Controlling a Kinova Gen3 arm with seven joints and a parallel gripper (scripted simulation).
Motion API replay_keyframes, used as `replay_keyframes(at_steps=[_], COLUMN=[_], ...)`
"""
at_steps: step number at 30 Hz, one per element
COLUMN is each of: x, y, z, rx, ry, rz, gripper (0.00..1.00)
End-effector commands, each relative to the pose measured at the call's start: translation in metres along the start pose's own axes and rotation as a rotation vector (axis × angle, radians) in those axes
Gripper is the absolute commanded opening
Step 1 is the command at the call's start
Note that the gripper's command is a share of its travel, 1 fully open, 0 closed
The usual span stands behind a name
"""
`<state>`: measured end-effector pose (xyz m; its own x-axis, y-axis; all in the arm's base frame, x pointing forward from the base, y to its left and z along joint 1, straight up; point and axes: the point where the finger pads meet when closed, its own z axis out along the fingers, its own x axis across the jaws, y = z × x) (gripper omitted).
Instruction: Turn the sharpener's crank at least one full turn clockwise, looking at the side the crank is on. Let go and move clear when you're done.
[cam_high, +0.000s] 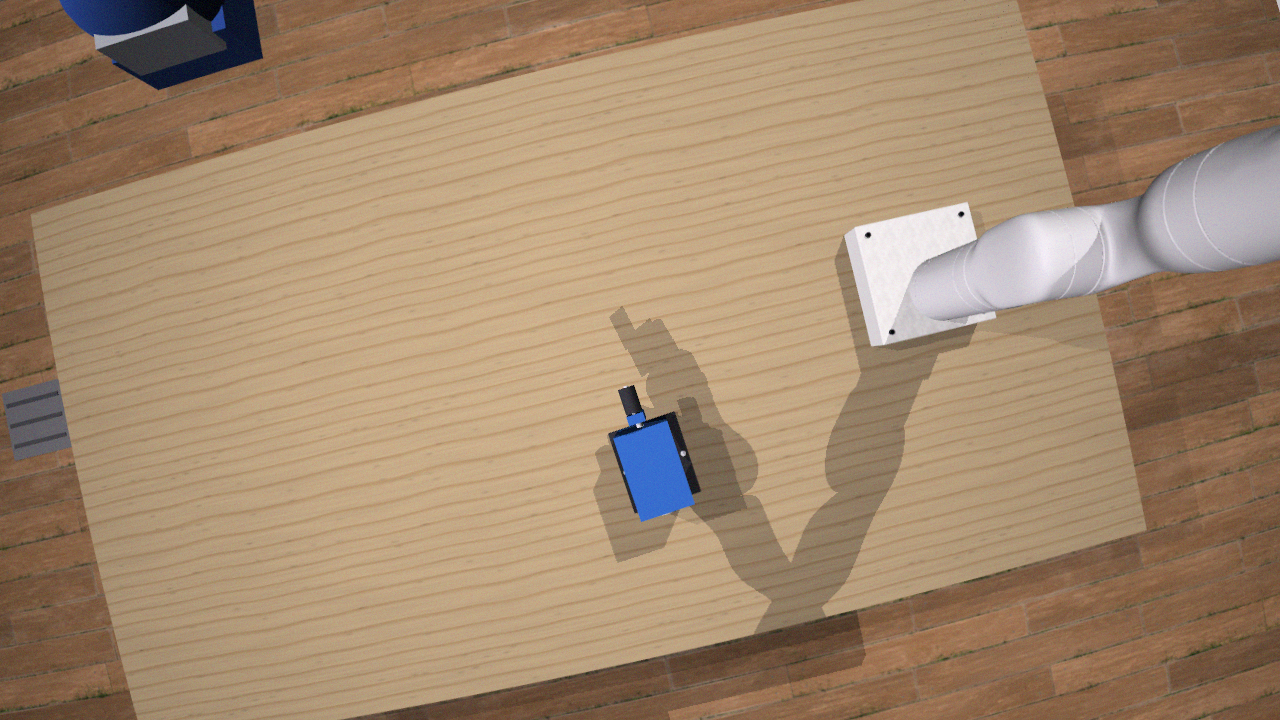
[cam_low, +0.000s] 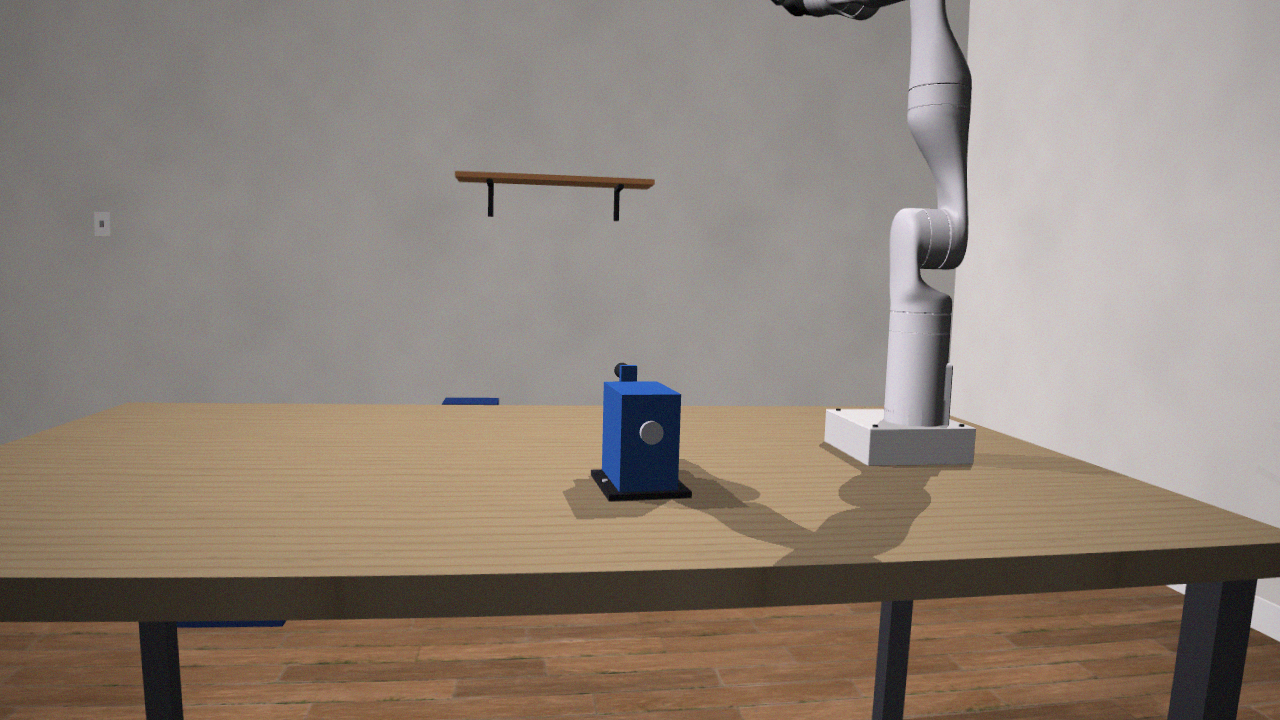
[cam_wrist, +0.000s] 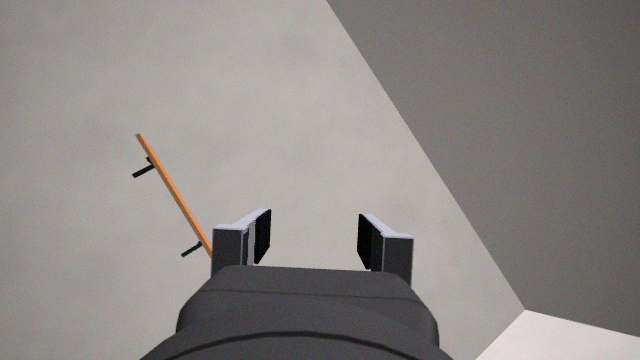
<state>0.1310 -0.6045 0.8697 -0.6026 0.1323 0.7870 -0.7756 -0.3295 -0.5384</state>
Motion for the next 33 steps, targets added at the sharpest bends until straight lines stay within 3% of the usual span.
replay_keyframes(at_steps=[1,12,13,33], x=[-0.011,-0.011,-0.052,-0.052], y=[-0.006,-0.006,-0.023,-0.023], z=[0.003,0.003,0.004,0.004], rx=[0.007,0.007,0.026,0.026], ry=[-0.017,-0.017,-0.090,-0.090], rz=[0.005,0.005,-0.011,-0.011], gripper=[1.00,1.00,1.00,1.00])
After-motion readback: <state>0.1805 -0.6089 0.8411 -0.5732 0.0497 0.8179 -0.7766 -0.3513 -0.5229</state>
